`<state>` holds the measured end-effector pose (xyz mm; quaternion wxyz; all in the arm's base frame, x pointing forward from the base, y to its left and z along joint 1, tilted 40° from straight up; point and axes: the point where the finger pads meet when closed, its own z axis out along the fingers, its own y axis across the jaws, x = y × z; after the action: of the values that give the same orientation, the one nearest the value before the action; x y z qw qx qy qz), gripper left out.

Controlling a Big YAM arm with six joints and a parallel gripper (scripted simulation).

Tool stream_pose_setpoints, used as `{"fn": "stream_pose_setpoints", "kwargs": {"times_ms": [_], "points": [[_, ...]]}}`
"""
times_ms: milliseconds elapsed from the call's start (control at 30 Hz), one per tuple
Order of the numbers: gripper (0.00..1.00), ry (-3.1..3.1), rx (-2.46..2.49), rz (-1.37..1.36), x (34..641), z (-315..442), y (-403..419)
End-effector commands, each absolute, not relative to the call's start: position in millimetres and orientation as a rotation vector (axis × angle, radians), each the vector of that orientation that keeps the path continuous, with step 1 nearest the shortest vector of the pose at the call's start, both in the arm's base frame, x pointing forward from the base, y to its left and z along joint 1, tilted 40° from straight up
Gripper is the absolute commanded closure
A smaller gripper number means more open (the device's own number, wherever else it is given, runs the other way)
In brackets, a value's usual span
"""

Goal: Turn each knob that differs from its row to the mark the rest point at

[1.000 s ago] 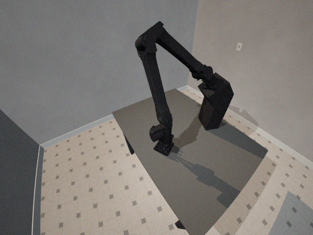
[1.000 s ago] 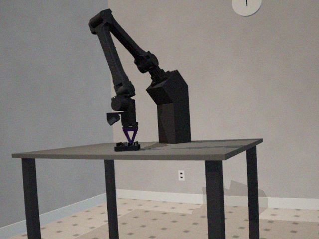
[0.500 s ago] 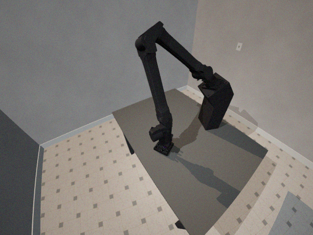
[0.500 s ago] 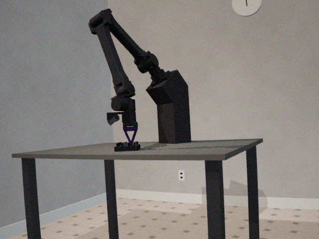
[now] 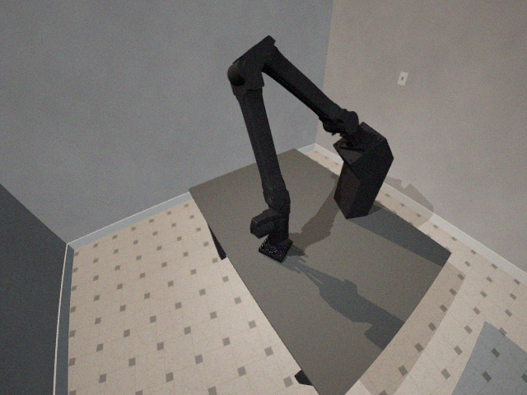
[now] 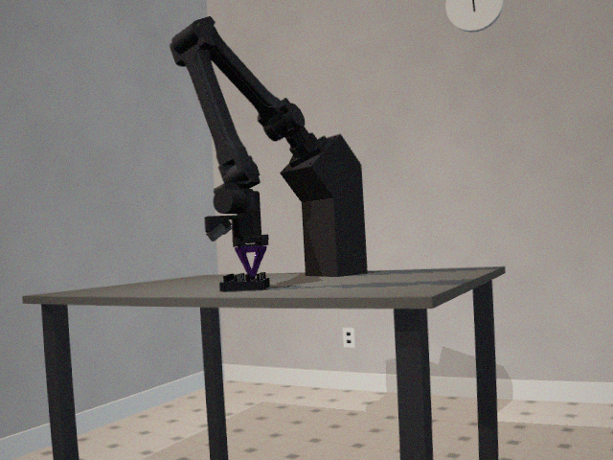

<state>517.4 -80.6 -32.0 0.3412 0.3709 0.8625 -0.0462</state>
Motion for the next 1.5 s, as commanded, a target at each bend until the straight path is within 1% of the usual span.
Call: {"fn": "stream_pose_setpoints", "kwargs": {"times_ms": [0, 933, 1467], "points": [[0.92, 2.293, 0.836, -0.174, 519.4, -33.5, -84.7], [0.92, 2.49, 0.029, -0.463, 519.8, -33.5, -83.6], [0.92, 2.504, -0.299, -0.569, 519.8, -33.5, -83.4]]}}
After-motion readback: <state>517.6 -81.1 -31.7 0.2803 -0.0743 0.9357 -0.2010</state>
